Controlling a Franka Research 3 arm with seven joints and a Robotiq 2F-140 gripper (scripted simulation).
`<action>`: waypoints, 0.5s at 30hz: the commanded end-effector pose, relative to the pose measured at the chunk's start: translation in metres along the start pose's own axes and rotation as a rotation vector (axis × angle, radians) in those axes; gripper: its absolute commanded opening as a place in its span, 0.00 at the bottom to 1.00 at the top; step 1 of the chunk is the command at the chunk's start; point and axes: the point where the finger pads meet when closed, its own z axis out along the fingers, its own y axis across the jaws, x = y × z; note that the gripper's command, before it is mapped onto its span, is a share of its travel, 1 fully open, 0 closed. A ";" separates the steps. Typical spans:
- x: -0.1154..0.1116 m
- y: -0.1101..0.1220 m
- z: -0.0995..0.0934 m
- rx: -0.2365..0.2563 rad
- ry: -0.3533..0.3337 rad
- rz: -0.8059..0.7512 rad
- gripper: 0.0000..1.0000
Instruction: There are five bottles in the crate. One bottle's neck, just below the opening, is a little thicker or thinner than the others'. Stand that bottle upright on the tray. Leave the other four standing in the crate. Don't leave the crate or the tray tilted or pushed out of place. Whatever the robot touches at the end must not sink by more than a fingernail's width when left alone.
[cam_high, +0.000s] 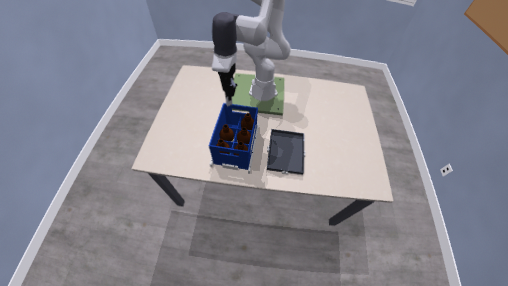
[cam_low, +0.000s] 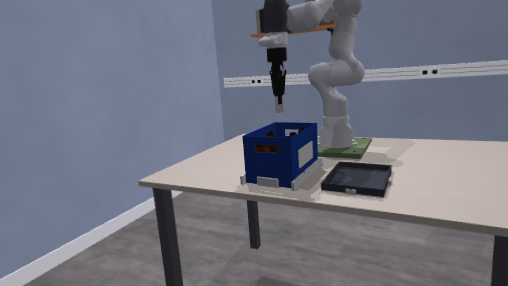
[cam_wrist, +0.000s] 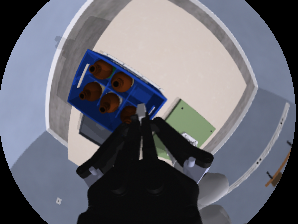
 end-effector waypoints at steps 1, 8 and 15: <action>-0.014 -0.015 -0.001 0.002 -0.002 -0.003 0.10; -0.068 -0.063 -0.001 0.000 -0.002 -0.002 0.10; -0.068 -0.063 -0.001 0.000 -0.002 -0.002 0.10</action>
